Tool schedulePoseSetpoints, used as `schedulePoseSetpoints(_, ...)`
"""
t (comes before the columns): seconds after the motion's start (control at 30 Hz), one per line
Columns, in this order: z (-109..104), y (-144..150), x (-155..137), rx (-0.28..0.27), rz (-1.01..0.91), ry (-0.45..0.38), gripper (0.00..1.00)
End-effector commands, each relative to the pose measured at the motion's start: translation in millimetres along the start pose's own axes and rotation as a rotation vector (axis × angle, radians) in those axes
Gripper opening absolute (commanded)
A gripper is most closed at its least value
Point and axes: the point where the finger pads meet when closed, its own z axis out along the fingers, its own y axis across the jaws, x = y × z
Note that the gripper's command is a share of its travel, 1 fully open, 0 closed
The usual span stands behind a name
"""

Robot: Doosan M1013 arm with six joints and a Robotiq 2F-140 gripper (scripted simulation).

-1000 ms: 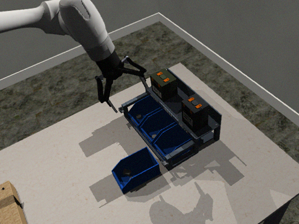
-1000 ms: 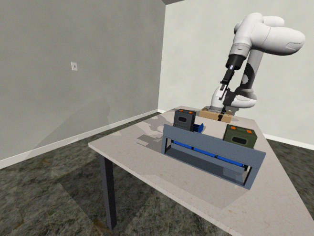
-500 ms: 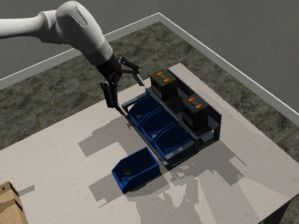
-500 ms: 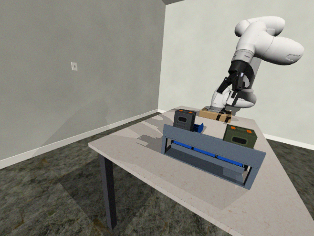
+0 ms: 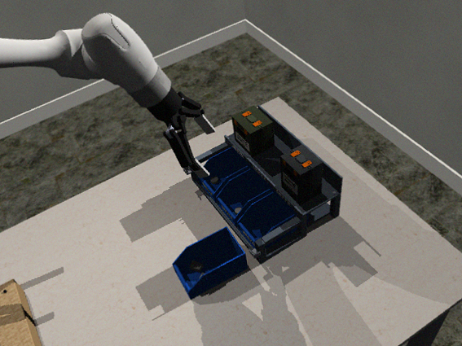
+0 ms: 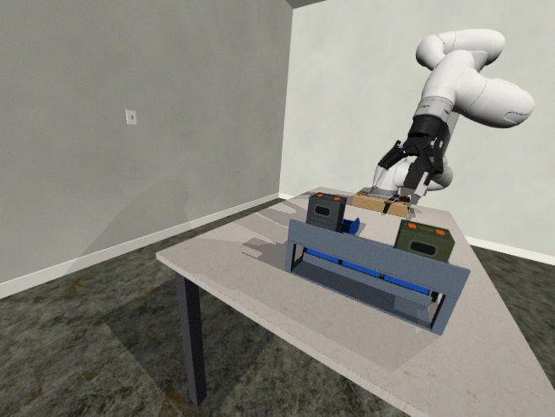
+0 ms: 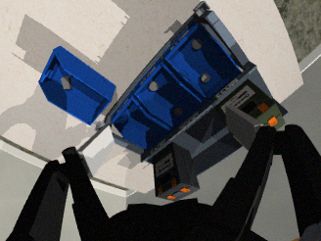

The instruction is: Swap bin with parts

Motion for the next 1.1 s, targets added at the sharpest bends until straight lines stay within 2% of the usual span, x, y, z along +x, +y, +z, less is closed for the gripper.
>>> schedulePoseSetpoints(0.0, 3.2, 4.0, 2.3, -0.011, -0.084, -0.007, 1.0)
schedulePoseSetpoints(0.63, 16.1, 21.6, 14.2, -0.041, -0.435, -0.052, 1.0)
schedulePoseSetpoints(1.07, 20.3, 28.1, 19.1, -0.051, -0.561, -0.07, 1.0)
